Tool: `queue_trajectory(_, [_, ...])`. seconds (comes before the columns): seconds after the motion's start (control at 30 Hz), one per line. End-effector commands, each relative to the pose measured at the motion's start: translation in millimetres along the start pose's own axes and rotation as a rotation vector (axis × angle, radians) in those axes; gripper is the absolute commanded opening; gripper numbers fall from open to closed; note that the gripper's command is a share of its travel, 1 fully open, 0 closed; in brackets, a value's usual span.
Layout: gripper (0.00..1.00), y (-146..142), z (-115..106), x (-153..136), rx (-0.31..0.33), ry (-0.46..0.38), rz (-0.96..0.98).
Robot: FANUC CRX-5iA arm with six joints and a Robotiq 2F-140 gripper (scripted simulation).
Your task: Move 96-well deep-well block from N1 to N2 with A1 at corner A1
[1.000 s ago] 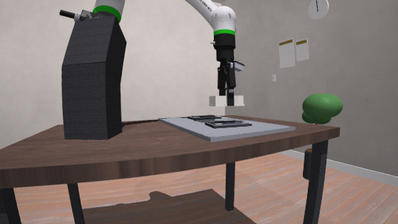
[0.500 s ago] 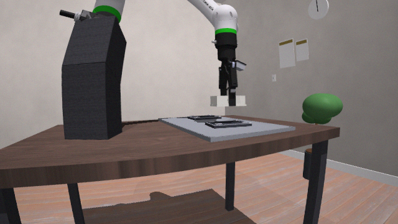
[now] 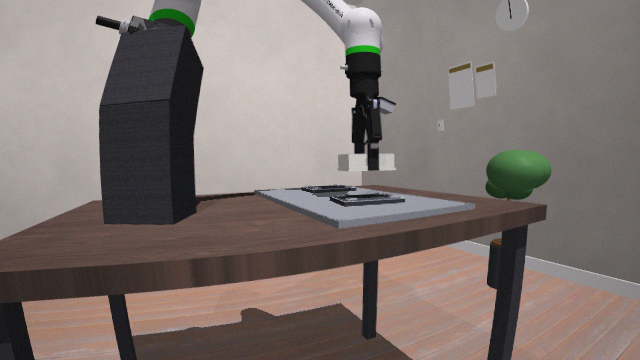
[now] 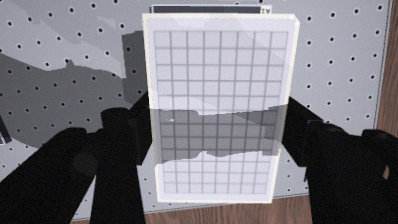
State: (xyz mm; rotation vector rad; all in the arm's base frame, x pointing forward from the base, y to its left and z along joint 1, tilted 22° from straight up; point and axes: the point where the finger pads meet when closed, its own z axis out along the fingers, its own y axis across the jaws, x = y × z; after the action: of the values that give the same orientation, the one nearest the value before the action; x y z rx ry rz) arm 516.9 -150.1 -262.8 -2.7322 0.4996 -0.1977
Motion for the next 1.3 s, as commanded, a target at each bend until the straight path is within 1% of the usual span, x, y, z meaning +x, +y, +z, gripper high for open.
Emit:
queue_trajectory(0.0, [0.1, 0.1, -0.8, 0.9, 0.0, 0.002, 0.0])
queue_trajectory(0.27, [0.1, -0.1, -0.8, 0.8, 0.0, 0.002, 0.0])
queue_trajectory(1.17, [0.1, -0.5, 40.8, 0.9, 0.0, 0.002, 0.0])
queue_trajectory(1.27, [0.1, -0.5, 42.5, 0.9, 0.0, 0.002, 0.0])
